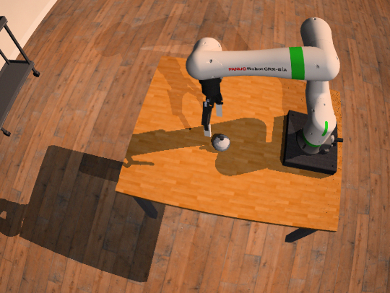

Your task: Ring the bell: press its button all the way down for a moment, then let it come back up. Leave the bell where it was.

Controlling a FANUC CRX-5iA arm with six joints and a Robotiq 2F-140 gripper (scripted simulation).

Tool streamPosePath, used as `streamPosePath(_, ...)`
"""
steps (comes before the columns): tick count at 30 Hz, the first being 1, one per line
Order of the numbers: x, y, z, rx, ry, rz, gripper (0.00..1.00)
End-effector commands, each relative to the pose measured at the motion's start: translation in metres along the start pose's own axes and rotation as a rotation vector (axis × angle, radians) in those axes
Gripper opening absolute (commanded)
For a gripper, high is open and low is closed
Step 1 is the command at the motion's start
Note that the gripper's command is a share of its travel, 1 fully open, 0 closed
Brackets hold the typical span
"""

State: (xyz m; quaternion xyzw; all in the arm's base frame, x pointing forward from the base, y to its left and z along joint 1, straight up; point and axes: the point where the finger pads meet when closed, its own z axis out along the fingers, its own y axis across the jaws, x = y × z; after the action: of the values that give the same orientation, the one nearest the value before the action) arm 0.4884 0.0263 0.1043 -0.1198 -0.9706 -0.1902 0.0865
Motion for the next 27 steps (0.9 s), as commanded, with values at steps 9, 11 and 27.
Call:
streamPosePath(9,0.041,0.002,0.006,0.326,-0.109,-0.288,1.00)
streamPosePath(11,0.044,0.004,0.004,0.367,-0.128,-0.340,1.00)
streamPosePath(27,0.046,0.006,0.002,0.405,-0.148,-0.392,0.00)
